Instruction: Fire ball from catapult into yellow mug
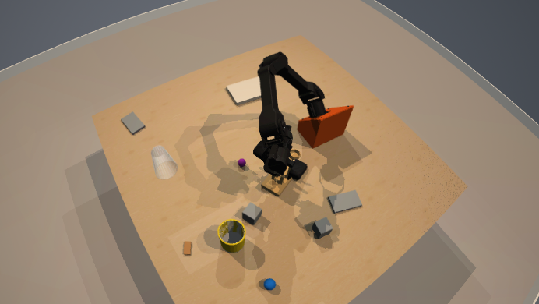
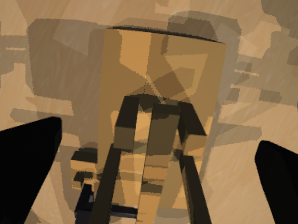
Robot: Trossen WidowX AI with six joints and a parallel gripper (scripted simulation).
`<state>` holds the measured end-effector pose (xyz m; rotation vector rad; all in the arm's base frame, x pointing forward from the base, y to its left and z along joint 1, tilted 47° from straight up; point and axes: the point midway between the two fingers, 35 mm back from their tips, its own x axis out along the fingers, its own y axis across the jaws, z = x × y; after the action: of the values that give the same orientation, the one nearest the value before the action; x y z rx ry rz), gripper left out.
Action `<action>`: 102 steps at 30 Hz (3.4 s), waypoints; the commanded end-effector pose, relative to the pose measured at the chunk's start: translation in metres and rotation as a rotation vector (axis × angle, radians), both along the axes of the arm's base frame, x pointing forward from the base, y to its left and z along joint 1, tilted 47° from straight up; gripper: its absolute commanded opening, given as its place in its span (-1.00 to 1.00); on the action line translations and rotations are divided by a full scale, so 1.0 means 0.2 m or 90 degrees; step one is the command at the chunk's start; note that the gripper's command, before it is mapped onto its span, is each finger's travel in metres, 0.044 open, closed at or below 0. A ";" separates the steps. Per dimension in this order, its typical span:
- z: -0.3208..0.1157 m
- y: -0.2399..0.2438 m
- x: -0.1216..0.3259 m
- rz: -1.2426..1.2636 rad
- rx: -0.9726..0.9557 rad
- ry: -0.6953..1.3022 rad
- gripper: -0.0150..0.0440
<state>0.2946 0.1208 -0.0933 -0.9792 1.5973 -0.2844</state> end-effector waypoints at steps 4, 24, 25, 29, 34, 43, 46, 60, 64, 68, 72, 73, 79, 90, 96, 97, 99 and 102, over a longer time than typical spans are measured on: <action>-0.05 -0.05 0.00 0.004 -0.004 0.004 1.00; -0.16 -0.17 0.01 0.004 -0.005 0.004 1.00; -0.16 -0.18 0.01 0.004 -0.005 0.004 1.00; -0.18 -0.20 0.00 0.004 -0.006 0.004 1.00; -0.17 -0.18 0.01 -0.001 -0.002 -0.001 0.82; -0.17 -0.18 0.01 -0.001 -0.002 -0.001 0.02; -0.17 -0.18 0.01 -0.001 -0.002 -0.001 -0.11; 0.00 0.00 0.00 0.000 -0.001 0.002 -0.49; -0.01 -0.02 0.00 0.001 -0.001 0.002 -0.49; -0.04 -0.04 0.00 0.001 -0.002 0.003 -0.49; -0.06 -0.06 0.01 0.002 -0.002 0.003 -0.49; -0.07 -0.07 0.01 0.002 -0.002 0.003 -0.49; -0.10 -0.10 0.01 0.003 -0.003 0.004 -0.49; -0.16 -0.17 0.01 0.005 -0.004 0.005 -0.49; -0.16 -0.18 0.01 -0.004 -0.003 0.003 -0.49; -0.16 -0.18 0.01 -0.004 -0.003 0.003 -0.49; -0.16 -0.18 0.01 -0.004 -0.003 0.003 -0.49; -0.16 -0.18 0.01 -0.004 -0.003 0.003 -0.31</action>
<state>0.2960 0.0836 -0.1267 -0.9819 1.6071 -0.2893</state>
